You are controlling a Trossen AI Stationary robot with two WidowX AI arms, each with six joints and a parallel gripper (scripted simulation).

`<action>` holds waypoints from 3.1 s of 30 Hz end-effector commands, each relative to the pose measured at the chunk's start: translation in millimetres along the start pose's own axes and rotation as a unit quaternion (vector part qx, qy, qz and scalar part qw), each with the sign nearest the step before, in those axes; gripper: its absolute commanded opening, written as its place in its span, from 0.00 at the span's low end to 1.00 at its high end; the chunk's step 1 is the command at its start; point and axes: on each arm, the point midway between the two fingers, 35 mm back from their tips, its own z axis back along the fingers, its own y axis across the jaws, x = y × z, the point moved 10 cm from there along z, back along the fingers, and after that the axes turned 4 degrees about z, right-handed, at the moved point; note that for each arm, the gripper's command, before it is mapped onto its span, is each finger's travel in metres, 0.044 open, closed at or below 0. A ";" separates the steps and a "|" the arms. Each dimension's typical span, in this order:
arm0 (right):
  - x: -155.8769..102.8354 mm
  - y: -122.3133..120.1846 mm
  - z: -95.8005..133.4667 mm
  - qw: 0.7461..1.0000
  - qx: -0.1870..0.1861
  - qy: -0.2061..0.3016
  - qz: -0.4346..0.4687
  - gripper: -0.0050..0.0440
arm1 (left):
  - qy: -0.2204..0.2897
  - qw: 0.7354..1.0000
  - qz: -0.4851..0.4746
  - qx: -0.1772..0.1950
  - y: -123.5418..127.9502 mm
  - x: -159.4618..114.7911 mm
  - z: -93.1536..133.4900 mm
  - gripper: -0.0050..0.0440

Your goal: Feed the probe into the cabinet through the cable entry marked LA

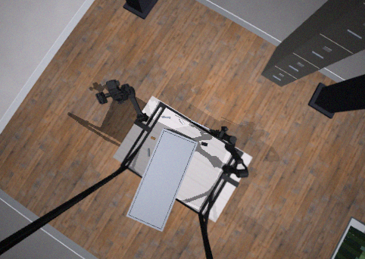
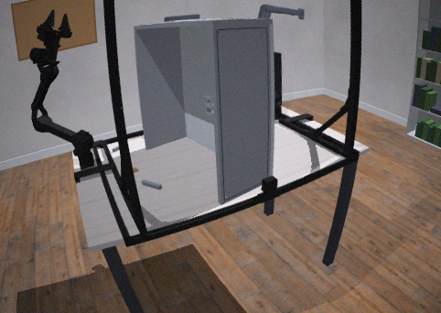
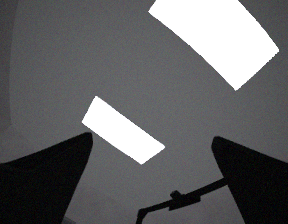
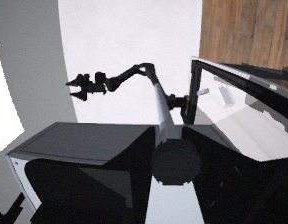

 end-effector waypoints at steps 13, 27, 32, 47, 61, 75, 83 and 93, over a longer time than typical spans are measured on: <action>0.3 0.1 -0.2 1.000 0.000 -0.001 -0.001 0.10 | -0.208 0.944 0.082 0.242 29.2 21.3 26.9 1.00; 0.3 0.1 -0.2 1.000 0.000 -0.001 -0.001 0.10 | -0.248 0.920 0.115 0.281 34.5 20.7 34.1 1.00; 0.3 0.1 -0.2 1.000 0.000 -0.001 -0.001 0.10 | -0.166 0.941 0.070 0.285 30.3 -39.8 7.0 1.00; 0.3 0.1 -0.2 1.000 0.000 -0.001 -0.001 0.10 | 0.064 0.958 -0.055 0.272 20.8 -217.1 -13.8 1.00; 0.3 0.1 -0.2 1.000 0.000 -0.001 -0.001 0.10 | 0.260 0.925 -0.146 0.236 13.6 -367.9 34.5 1.00; 0.3 0.1 -0.2 1.000 0.000 -0.001 -0.001 0.10 | 0.393 0.851 -0.257 0.237 61.5 -517.5 138.2 1.00; 0.3 0.1 -0.2 1.000 0.000 -0.001 -0.001 0.10 | 0.465 0.794 -0.312 0.237 99.9 -573.1 223.4 1.00; 0.3 0.1 -0.2 1.000 0.000 -0.001 -0.001 0.10 | 0.507 0.758 -0.338 0.234 117.9 -591.8 276.8 1.00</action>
